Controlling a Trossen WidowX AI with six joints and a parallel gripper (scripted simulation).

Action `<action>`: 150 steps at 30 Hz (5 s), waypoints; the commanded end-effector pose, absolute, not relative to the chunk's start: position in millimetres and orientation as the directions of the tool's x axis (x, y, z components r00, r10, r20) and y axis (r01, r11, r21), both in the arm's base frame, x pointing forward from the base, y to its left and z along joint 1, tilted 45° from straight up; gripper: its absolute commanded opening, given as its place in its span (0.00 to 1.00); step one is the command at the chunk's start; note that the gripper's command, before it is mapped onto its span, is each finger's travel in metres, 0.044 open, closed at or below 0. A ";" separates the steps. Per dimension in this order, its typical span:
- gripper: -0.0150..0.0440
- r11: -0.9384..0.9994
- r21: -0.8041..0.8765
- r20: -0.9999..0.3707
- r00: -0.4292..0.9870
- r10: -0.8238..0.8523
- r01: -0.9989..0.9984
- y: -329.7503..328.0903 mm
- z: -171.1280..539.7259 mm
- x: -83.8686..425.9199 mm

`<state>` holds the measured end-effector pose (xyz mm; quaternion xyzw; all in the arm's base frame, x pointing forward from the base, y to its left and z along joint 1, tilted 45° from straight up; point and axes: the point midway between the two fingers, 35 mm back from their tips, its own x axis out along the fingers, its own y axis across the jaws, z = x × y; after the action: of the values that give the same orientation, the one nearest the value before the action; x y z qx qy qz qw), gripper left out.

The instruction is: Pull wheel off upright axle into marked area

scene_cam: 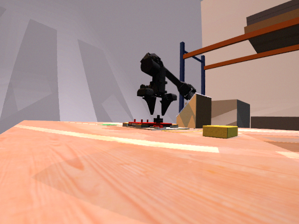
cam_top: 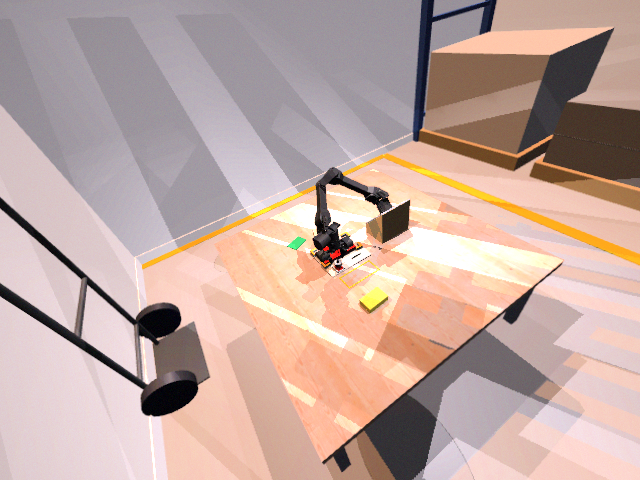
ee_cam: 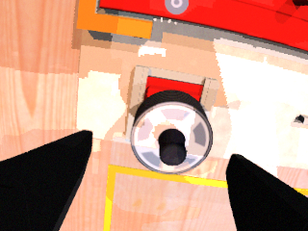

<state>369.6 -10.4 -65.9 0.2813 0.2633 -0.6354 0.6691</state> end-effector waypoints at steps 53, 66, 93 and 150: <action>0.25 0.025 0.023 -0.706 0.033 -0.707 0.999 -20.0 -75.4 364.2; 0.25 0.026 0.024 -0.706 0.035 -0.707 0.999 -16.8 -72.4 364.2; 0.25 0.029 0.025 -0.706 0.039 -0.707 0.999 -10.4 -66.2 363.9; 0.25 0.040 0.025 -0.710 0.046 -0.702 0.999 46.2 -58.6 344.5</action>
<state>353.9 32.3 -46.1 0.2760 0.2652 -0.6373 0.6689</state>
